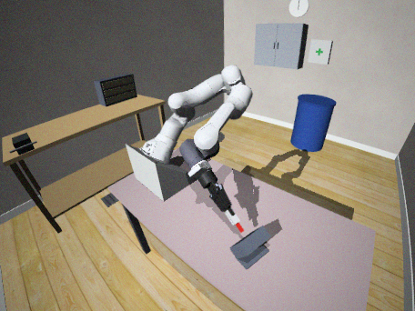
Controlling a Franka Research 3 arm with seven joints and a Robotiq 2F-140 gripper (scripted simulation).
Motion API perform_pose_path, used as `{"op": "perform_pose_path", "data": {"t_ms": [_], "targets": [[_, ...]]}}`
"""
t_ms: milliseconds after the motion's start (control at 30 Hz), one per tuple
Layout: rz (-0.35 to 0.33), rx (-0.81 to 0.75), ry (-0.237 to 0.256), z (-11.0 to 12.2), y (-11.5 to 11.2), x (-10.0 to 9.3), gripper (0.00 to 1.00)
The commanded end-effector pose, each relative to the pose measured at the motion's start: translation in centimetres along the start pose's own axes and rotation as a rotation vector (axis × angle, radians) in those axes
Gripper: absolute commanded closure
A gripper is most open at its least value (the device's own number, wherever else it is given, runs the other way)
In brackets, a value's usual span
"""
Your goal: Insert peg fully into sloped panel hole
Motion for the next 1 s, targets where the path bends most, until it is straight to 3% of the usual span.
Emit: {"op": "perform_pose_path", "data": {"t_ms": [0, 967], "targets": [[0.046, -0.011, 0.058, 0.16, -0.28, -0.28, 1.00], [0.046, -0.011, 0.058, 0.36, -0.14, -0.45, 1.00]]}}
Point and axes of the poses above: the point where the finger pads meet when closed, its own x axis out along the fingers, its own z axis across the jaws, y = z × x, the point moved 8 cm from there along -x, back along the fingers, and after that the axes turned 15 degrees about -x, right-handed, at the moved point
